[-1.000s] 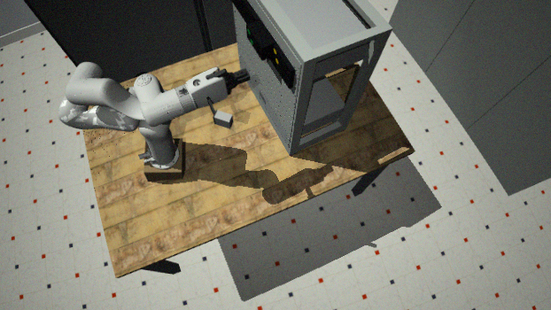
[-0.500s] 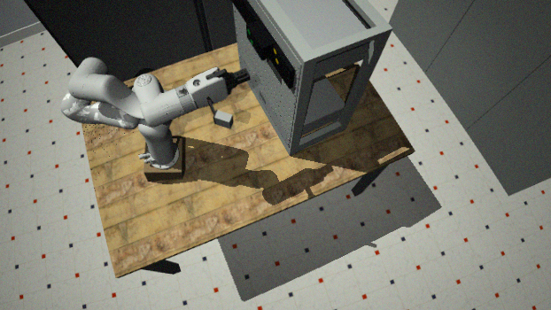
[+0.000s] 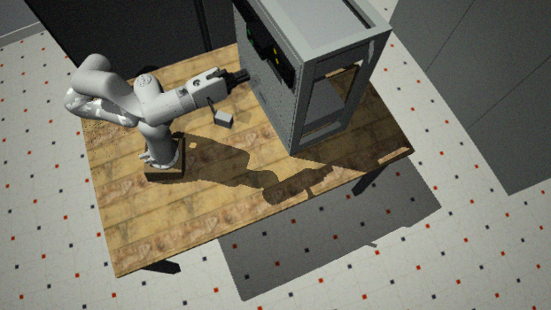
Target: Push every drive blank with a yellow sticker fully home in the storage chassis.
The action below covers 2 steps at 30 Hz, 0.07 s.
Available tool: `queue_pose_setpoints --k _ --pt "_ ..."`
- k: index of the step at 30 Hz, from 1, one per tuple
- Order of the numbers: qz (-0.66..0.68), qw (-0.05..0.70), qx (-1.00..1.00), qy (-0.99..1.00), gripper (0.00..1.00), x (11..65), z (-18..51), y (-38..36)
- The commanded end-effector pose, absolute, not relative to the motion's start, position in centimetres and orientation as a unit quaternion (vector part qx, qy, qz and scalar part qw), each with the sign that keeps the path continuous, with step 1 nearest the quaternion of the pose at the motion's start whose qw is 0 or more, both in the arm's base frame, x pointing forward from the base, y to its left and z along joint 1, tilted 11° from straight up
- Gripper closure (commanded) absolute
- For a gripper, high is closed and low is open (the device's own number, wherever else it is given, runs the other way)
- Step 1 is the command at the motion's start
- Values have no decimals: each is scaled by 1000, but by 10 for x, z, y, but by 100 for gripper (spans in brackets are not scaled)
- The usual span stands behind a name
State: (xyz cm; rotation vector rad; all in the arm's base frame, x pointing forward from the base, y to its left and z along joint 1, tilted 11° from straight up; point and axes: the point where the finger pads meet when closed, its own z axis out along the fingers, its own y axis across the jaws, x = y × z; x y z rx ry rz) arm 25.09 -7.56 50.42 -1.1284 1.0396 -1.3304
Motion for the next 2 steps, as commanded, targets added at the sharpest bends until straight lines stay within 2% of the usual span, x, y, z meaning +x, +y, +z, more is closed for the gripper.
queue_pose_setpoints --k 1,2 --pt "-555 529 -475 432 100 250 505 -76" --pt "-555 529 -475 432 100 250 505 -76"
